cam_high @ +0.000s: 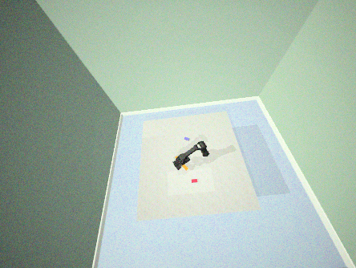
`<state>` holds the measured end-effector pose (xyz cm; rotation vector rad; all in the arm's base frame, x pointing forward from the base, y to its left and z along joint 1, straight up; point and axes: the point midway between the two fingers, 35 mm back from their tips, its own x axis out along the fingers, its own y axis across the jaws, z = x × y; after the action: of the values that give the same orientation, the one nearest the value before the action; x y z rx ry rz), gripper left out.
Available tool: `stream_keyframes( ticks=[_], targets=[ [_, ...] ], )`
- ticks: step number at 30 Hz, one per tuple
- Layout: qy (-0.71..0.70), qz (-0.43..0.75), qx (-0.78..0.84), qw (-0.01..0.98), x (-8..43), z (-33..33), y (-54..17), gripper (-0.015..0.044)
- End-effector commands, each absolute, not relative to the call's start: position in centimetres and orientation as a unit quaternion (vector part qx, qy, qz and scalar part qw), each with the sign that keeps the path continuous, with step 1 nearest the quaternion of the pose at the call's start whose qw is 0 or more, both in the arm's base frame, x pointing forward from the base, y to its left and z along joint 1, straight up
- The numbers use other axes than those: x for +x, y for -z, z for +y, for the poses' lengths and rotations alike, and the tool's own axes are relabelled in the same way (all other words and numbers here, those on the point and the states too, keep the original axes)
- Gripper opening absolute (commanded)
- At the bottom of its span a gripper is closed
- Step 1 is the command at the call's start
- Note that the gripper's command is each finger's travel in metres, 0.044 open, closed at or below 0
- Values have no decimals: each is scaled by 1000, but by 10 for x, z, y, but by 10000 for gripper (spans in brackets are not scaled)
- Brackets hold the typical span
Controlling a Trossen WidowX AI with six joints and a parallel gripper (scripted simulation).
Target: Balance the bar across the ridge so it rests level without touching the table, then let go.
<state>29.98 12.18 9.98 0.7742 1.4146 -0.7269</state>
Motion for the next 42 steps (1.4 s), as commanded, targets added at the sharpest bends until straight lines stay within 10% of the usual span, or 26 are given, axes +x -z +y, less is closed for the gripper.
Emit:
stream_keyframes(
  ticks=[1,42],
  targets=[
    [318,619,338,633,300,122,-100,440],
    [318,619,338,634,297,121,-200,440]
  ],
)
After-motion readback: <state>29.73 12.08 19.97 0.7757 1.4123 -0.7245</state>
